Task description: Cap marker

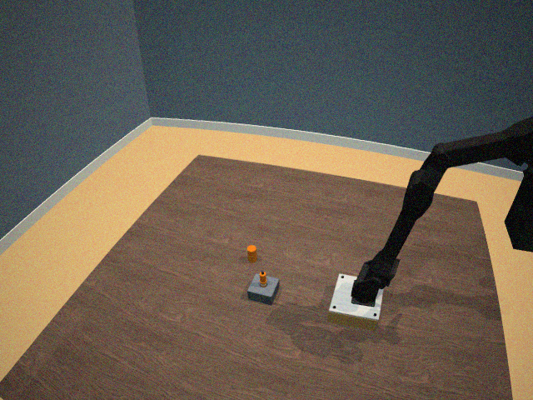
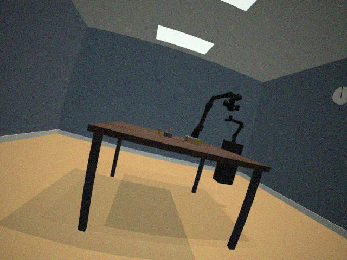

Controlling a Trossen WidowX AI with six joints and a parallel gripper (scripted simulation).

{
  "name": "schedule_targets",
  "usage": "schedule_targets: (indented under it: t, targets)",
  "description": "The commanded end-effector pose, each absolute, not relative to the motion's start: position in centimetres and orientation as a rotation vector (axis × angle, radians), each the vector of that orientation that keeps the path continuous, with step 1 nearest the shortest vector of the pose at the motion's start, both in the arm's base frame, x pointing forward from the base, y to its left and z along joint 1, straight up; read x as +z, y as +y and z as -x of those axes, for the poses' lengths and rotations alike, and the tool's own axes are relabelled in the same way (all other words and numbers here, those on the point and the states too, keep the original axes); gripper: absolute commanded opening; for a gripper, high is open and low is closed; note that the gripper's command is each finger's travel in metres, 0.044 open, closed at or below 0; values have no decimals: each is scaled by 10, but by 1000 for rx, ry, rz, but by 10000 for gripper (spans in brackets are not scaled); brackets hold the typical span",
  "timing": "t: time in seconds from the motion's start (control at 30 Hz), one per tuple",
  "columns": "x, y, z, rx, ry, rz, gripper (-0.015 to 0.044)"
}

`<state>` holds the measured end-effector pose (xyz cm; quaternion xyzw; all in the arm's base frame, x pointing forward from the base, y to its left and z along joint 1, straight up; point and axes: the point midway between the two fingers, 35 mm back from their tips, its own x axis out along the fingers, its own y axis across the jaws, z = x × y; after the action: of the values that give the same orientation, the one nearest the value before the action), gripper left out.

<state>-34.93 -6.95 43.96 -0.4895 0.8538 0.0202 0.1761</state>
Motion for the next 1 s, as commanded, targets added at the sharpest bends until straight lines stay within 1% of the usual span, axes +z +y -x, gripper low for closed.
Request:
schedule_targets:
  t: [0.0,0.07,0.17,0.2,0.37,0.57,0.77,0.97]
  targets:
    - [439,-67,350,64,2424,1378,374]
    - [434,-46,356,123,2469,1311,321]
    - [423,3,364,258,2547,1153,242]
    - [420,20,365,304,2566,1099,237]
    - [400,103,358,527,2602,828,237]
    - [374,199,323,763,2526,529,237]
    - [347,283,260,906,2363,268,237]
    - [320,347,173,963,2154,73,237]
